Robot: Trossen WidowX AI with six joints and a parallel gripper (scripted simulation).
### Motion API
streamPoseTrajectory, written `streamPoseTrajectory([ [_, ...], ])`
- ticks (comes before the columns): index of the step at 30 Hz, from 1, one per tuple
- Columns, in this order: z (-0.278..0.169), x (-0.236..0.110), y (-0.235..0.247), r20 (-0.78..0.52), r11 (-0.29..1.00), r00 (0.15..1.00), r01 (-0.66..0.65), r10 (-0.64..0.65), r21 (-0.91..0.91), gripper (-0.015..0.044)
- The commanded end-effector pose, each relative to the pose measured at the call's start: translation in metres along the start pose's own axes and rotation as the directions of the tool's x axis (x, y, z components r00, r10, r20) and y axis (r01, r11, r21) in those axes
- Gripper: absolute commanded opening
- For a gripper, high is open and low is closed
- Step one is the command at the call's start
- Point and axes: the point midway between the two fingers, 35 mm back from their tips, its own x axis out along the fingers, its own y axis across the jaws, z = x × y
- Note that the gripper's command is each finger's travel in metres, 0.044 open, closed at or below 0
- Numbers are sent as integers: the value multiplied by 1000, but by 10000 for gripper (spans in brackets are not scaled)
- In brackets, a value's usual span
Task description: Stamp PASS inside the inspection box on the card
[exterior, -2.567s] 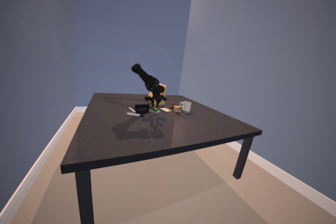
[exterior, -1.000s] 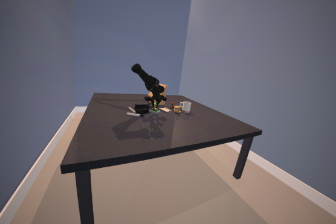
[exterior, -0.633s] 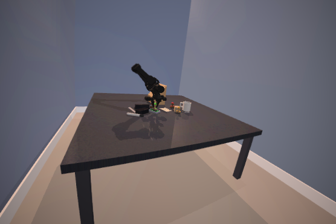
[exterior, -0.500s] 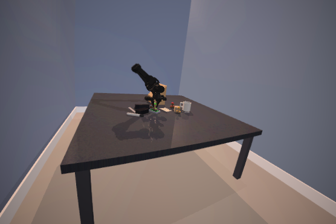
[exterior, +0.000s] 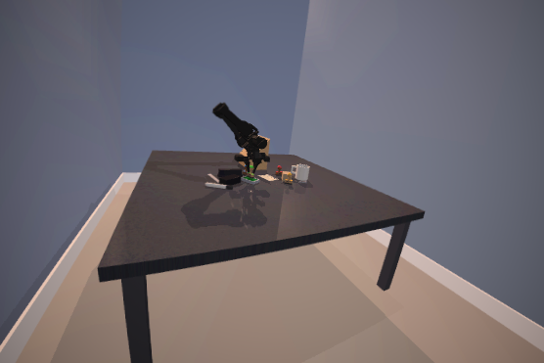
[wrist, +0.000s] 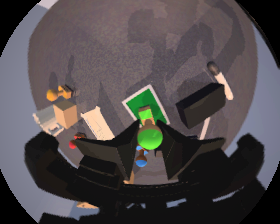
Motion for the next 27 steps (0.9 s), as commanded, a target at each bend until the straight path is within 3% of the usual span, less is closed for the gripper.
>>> streamPoseTrajectory([
  [1,1,-6,-1,3,1000,1000,1,-2,7,0],
  [27,1,-46,1,3,1000,1000,0,0,5,0],
])
